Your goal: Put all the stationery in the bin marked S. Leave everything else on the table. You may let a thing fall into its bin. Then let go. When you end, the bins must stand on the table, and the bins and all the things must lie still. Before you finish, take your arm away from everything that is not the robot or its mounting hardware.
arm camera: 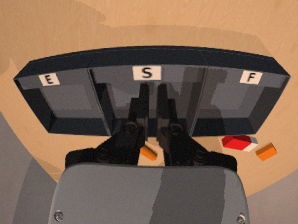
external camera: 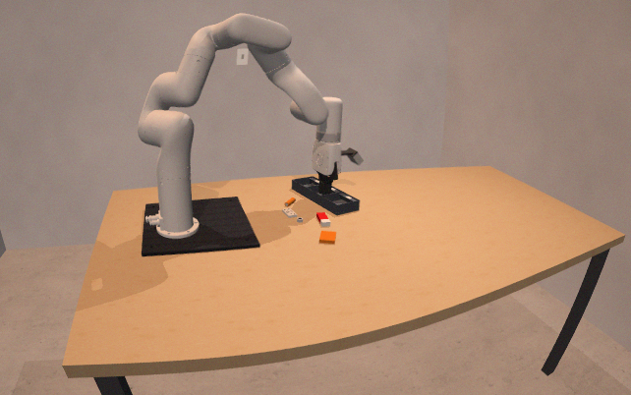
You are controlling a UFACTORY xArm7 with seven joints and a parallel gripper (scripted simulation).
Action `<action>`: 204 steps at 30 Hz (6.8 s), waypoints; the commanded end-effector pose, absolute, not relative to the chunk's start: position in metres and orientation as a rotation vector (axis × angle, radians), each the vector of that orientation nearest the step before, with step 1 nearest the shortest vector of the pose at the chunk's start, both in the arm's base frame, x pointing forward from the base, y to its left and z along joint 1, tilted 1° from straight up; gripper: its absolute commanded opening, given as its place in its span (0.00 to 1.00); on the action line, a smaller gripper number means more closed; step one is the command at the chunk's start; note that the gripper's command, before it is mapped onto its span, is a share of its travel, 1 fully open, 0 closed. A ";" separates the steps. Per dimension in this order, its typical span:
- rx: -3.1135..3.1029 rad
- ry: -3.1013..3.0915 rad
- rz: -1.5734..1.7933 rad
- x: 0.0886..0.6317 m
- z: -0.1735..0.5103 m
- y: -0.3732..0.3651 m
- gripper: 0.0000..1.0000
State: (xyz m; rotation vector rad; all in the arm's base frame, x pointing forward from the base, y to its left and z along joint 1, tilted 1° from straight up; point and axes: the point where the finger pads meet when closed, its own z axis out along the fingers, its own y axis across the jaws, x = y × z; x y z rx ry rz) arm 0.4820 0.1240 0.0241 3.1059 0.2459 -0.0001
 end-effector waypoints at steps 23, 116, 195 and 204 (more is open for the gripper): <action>3.107 0.246 0.007 0.483 0.067 0.126 0.07; 3.108 0.246 0.007 0.467 0.021 0.207 0.07; 3.108 0.246 0.007 0.466 0.205 0.211 0.07; 3.117 -0.082 0.010 0.456 0.183 0.168 0.38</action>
